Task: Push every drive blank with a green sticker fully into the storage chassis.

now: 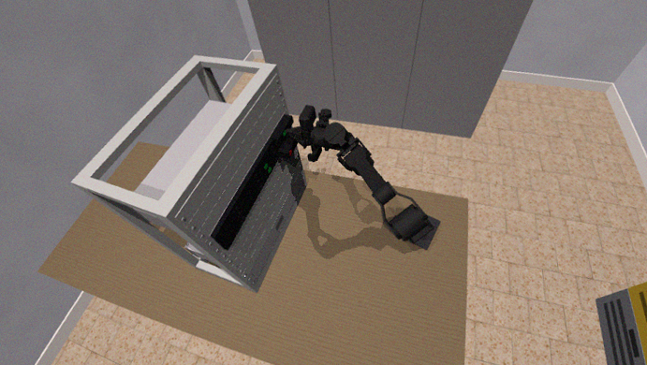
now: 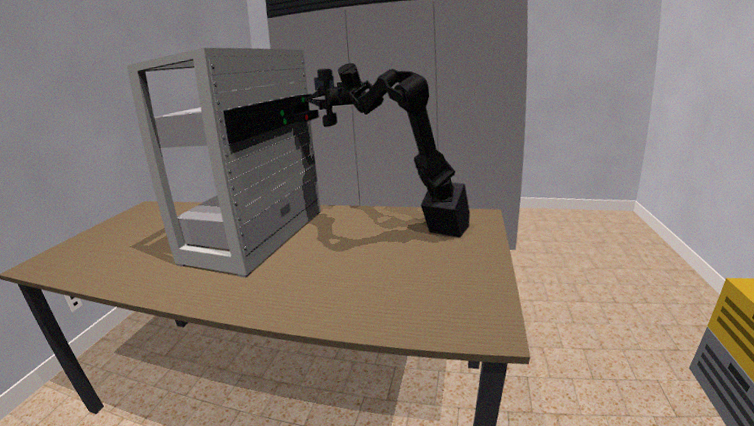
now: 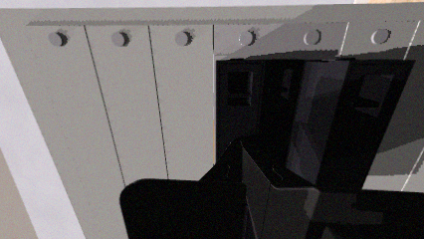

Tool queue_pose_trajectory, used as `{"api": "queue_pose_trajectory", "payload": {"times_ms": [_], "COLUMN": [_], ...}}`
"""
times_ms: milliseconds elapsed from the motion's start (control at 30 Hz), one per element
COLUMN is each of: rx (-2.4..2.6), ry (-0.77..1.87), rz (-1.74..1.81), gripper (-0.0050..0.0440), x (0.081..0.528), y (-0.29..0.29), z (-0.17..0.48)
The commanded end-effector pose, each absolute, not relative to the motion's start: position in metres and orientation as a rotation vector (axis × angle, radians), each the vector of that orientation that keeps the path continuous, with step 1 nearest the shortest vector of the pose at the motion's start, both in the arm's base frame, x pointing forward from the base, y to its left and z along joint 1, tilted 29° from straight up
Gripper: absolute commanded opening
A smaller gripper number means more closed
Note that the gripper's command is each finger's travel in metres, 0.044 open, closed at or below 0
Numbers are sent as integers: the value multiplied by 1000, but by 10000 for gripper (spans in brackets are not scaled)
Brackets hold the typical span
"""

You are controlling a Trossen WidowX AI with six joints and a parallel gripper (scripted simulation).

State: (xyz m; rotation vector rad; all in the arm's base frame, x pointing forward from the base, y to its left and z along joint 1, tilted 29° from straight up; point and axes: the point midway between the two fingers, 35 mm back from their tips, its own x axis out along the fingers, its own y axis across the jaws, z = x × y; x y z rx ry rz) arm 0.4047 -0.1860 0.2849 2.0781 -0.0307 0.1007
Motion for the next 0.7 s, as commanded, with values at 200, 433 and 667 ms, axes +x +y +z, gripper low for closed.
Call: {"api": "queue_pose_trajectory", "payload": {"times_ms": [200,433,667], "rx": [2059,2059,2059], "ry": [-57,-57,-57], "rz": [118,118,118], "gripper": [0,0,0], "x": [407,409,409], "y": [-188,-188,-188], "z": [297,299,299]}}
